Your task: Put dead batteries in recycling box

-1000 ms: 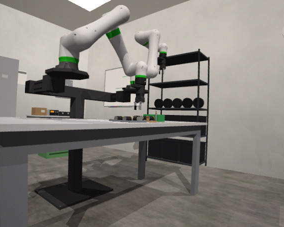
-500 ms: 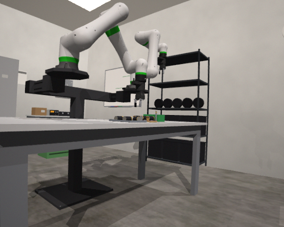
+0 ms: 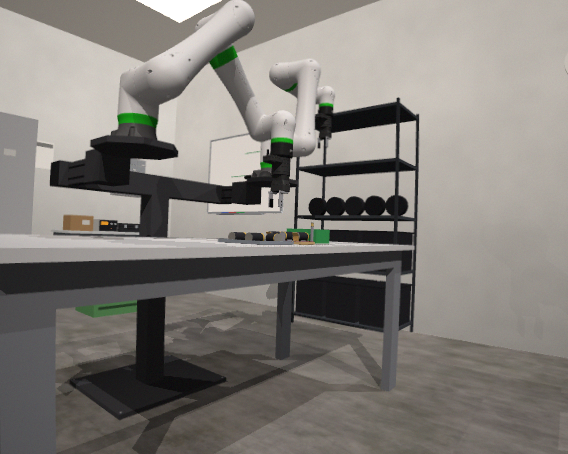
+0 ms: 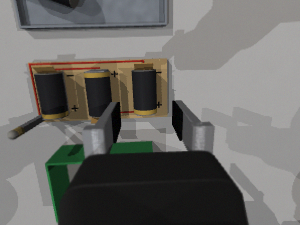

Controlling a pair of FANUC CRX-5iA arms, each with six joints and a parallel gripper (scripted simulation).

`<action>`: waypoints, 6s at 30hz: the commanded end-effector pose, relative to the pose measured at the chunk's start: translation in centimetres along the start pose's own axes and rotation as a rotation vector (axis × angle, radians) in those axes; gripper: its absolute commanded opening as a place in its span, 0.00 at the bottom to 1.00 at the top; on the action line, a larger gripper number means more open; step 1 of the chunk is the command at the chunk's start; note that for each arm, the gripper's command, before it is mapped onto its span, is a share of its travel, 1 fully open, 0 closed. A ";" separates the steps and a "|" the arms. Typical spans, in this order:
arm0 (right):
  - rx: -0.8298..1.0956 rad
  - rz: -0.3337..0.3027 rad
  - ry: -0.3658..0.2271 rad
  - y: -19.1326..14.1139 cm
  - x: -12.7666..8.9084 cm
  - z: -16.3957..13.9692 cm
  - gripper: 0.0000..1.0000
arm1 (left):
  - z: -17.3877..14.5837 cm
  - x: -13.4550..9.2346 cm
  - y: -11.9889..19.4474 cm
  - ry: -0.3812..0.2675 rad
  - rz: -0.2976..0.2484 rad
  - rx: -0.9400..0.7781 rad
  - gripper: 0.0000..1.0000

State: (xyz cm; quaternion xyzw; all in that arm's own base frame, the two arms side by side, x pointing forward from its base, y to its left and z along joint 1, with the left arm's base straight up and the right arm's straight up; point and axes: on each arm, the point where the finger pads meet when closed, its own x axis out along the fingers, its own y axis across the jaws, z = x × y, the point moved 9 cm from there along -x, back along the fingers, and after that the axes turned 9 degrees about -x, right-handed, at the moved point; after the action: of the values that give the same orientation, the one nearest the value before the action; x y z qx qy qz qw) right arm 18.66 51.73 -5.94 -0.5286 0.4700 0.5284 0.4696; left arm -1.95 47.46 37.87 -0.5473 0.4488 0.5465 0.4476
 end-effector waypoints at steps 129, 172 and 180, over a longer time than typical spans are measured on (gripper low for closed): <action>-0.014 -0.001 -0.002 0.0 11.5 0.1 0.57 | 0.0 -0.1 0.0 -0.002 -0.001 0.000 1.00; -0.014 -0.001 -0.002 -0.1 -0.1 0.3 0.57 | 0.0 -0.1 0.0 -0.002 -0.001 0.000 1.00; -0.014 -0.001 -0.002 -1.7 -0.1 4.1 0.57 | 0.0 -0.1 0.0 -0.002 -0.001 0.000 1.00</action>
State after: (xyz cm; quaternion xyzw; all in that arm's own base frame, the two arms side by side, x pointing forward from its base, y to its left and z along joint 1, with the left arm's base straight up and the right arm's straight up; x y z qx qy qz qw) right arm 19.25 53.92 -5.93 -0.5317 0.4660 0.5317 0.4663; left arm -1.95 47.46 37.87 -0.5473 0.4488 0.5465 0.4476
